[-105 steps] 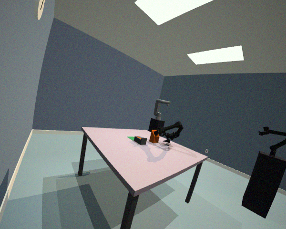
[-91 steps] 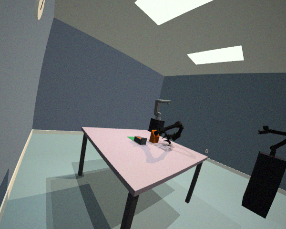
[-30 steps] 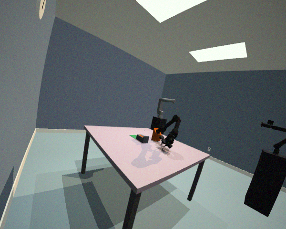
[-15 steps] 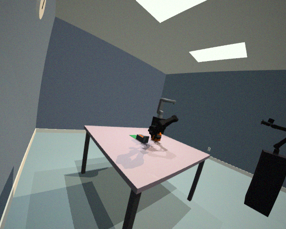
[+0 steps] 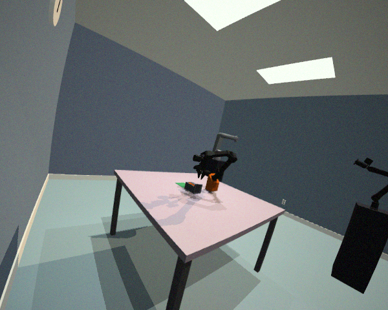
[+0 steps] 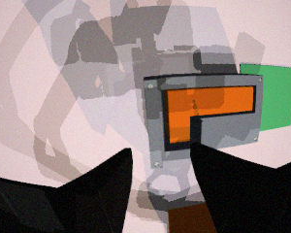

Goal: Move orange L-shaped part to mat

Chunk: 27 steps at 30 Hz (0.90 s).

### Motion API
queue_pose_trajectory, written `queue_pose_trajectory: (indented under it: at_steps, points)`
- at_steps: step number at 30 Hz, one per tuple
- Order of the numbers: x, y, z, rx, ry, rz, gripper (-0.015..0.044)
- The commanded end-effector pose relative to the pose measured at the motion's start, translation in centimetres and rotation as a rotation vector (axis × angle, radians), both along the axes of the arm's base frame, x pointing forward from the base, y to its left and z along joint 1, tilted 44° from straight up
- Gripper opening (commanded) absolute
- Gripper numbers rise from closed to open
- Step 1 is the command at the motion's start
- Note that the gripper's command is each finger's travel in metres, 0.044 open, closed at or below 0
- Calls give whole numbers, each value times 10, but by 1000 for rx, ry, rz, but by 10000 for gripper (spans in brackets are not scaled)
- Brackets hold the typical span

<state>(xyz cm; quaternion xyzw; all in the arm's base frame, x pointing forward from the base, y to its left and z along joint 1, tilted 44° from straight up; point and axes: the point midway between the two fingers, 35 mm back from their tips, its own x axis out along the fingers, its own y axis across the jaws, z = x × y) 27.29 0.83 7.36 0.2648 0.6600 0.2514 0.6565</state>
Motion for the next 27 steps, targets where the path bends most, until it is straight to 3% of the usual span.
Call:
queue_pose_trajectory:
  at_steps: [1,7,27]
  points:
    - [1,2,-8,17,-9,1,180]
    - [1,47,-52,21,-10,2,180]
    - [1,58,-64,21,-10,2,180]
